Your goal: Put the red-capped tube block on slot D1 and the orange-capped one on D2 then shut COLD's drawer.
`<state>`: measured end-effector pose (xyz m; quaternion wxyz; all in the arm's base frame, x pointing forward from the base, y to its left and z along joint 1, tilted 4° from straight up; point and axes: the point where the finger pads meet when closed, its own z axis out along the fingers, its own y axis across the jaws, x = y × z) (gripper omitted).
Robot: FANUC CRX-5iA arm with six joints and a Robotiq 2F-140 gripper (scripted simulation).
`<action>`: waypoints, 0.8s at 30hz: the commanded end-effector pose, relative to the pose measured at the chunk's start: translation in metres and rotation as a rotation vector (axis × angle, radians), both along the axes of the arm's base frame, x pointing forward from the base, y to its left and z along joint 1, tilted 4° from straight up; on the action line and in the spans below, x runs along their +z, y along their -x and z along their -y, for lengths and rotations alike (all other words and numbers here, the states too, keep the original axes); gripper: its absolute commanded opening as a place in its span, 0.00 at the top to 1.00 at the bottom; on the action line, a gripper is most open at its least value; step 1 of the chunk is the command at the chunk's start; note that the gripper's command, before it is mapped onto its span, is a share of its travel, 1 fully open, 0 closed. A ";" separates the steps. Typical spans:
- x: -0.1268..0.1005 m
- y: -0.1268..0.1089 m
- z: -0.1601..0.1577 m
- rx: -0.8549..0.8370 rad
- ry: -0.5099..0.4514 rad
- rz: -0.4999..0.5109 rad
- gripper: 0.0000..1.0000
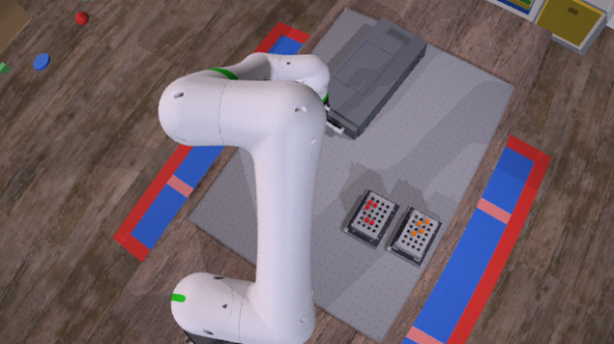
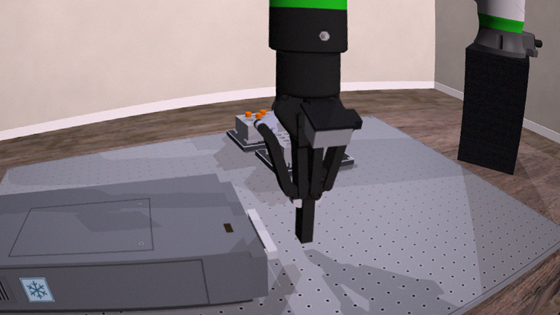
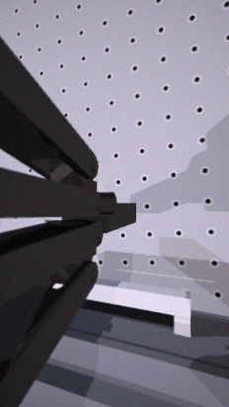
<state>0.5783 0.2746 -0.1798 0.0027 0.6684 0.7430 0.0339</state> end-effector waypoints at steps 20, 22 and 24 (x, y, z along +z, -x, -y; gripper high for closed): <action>0.027 0.001 0.001 0.000 -0.001 0.002 0.90; 0.030 0.001 0.001 0.000 -0.001 0.002 0.90; 0.032 0.001 0.001 0.000 -0.001 0.002 0.90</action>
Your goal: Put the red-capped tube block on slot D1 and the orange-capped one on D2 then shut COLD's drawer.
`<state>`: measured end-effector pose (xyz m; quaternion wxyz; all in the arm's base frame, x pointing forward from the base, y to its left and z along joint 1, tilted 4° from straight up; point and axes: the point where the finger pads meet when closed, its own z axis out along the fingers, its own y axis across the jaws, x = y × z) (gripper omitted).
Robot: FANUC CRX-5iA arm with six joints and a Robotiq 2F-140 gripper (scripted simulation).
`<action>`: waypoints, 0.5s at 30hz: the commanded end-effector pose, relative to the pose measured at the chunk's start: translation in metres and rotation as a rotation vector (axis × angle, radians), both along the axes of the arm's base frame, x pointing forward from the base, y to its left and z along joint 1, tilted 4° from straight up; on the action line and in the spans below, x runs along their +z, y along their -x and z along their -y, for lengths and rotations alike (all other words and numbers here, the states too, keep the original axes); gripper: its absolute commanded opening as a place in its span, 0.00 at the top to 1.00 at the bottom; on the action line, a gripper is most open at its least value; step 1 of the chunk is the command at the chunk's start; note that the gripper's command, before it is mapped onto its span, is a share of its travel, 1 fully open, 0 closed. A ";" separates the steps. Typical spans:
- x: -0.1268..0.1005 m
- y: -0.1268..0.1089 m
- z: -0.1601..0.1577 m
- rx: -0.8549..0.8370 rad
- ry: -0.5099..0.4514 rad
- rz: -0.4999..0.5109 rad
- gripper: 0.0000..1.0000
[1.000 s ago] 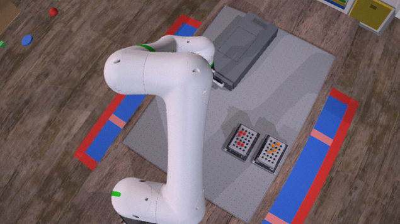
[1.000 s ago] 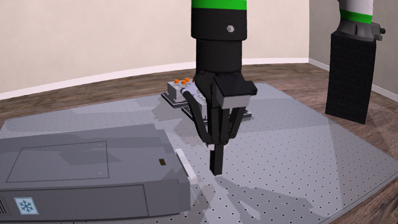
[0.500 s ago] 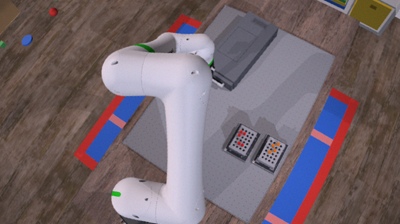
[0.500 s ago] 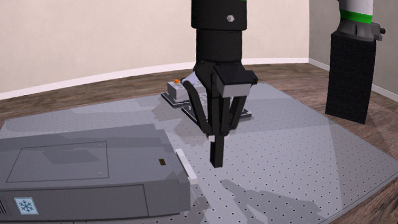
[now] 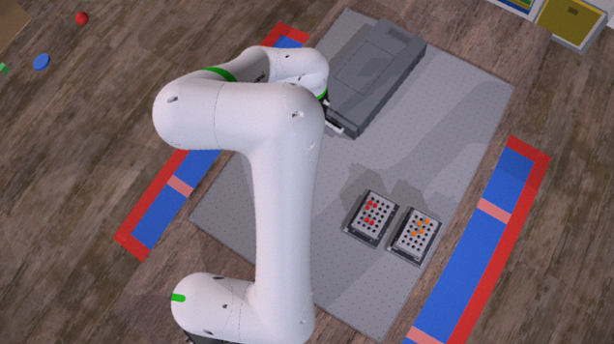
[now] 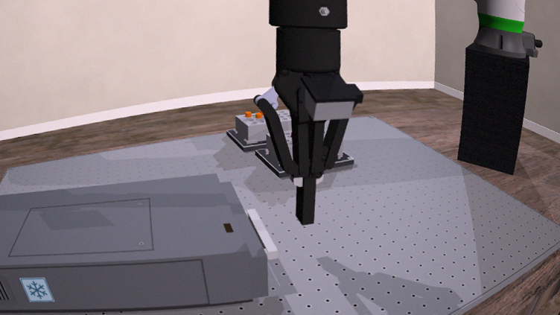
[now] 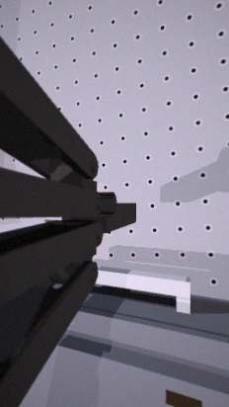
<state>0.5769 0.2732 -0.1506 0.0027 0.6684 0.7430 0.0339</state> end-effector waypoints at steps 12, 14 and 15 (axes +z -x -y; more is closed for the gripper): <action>0.016 0.000 0.000 0.000 -0.001 0.002 0.90; 0.019 0.000 0.001 0.000 -0.001 0.002 0.90; 0.020 0.000 0.001 0.000 -0.001 0.002 0.90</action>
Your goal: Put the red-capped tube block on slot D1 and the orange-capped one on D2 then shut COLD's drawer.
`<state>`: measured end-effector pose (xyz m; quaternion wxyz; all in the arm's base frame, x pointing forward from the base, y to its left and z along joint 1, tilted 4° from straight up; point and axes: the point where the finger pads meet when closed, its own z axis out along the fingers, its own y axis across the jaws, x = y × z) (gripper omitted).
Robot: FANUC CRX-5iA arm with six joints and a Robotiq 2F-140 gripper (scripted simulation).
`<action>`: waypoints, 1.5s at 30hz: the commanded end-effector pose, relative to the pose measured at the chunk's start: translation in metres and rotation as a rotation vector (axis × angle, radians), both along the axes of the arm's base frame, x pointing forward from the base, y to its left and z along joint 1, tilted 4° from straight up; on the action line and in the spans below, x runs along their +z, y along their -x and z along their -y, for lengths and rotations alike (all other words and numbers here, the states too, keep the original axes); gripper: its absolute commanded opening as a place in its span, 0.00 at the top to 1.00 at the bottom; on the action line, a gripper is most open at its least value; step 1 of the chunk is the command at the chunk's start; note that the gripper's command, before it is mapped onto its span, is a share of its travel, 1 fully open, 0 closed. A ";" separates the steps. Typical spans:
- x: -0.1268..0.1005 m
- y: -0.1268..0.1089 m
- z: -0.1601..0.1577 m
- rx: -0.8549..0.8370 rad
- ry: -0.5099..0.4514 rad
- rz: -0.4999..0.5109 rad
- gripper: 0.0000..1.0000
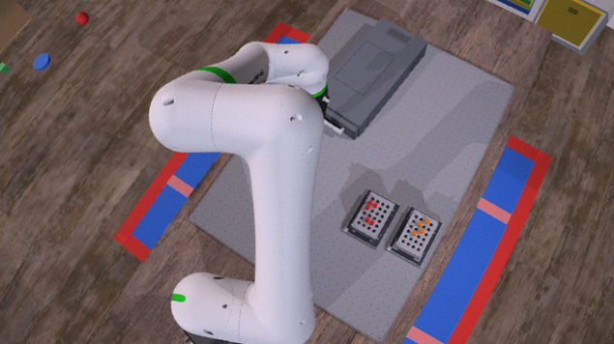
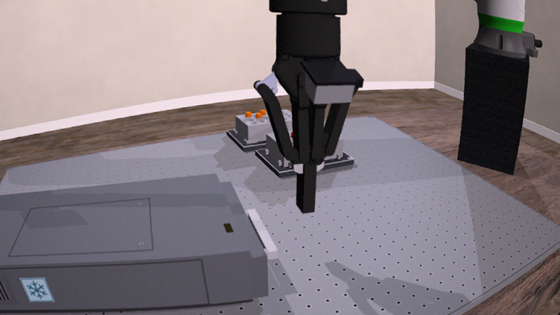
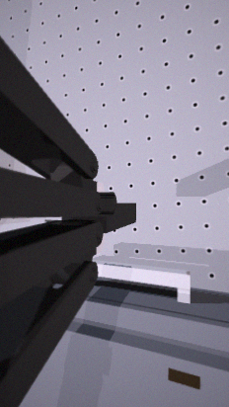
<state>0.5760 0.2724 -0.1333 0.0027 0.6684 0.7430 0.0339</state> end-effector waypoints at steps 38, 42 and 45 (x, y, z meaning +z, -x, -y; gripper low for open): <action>0.048 0.002 0.002 0.000 -0.001 0.002 0.90; 0.052 0.002 0.002 0.000 -0.001 0.002 0.90; 0.055 0.002 0.002 0.000 -0.001 0.002 0.90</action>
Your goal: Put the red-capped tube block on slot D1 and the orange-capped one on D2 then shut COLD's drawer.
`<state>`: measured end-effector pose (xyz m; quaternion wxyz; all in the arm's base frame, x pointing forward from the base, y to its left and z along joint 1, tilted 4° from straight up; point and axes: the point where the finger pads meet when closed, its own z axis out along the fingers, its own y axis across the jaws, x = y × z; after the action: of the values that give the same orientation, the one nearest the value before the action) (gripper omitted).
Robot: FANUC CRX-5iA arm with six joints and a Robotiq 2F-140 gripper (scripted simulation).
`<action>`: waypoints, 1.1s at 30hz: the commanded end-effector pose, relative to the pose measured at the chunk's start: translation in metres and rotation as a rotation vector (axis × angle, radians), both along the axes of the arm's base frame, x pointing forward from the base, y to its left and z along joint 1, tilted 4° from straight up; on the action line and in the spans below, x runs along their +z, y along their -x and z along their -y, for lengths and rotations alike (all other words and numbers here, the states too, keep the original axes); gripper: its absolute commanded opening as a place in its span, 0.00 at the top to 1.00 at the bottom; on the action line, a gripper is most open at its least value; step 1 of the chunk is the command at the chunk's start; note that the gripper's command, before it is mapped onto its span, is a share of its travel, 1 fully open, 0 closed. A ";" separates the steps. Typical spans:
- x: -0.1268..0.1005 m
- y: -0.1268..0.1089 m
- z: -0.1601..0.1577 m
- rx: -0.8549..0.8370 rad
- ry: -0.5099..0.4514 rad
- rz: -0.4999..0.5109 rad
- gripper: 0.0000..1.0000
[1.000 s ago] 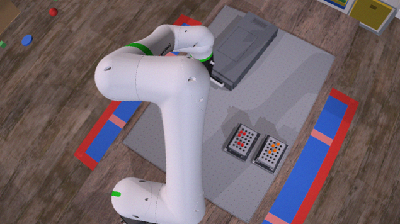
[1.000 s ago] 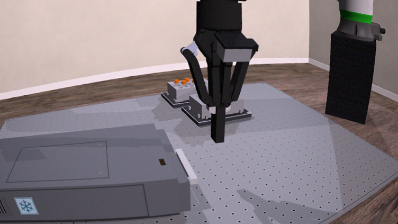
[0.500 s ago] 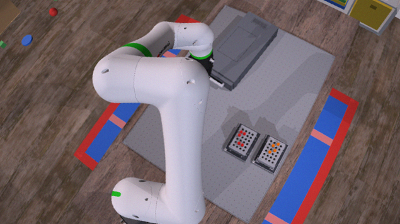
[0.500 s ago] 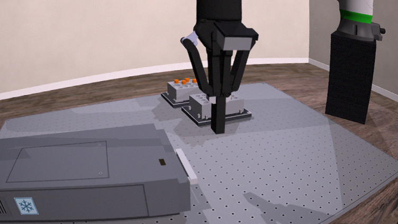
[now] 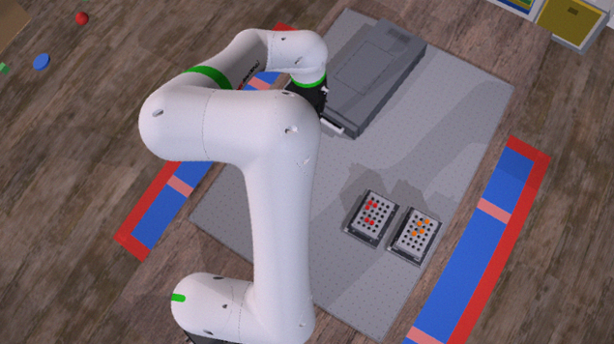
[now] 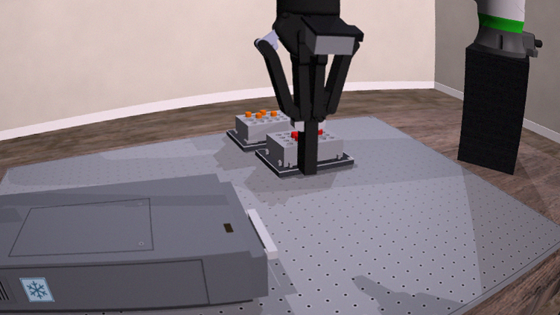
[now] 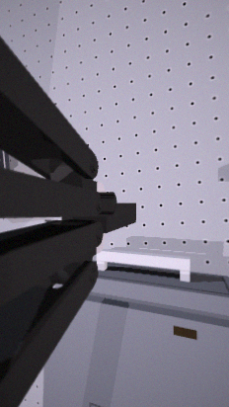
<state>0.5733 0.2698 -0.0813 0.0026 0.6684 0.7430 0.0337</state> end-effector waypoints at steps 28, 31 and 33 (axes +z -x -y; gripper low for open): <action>0.017 0.029 0.004 0.000 -0.001 0.002 0.65; 0.019 0.037 0.004 0.000 -0.001 0.002 0.65; 0.021 0.041 0.005 0.000 -0.001 0.002 0.65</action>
<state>0.5362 0.2651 -0.0632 0.0023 0.6684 0.7431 0.0336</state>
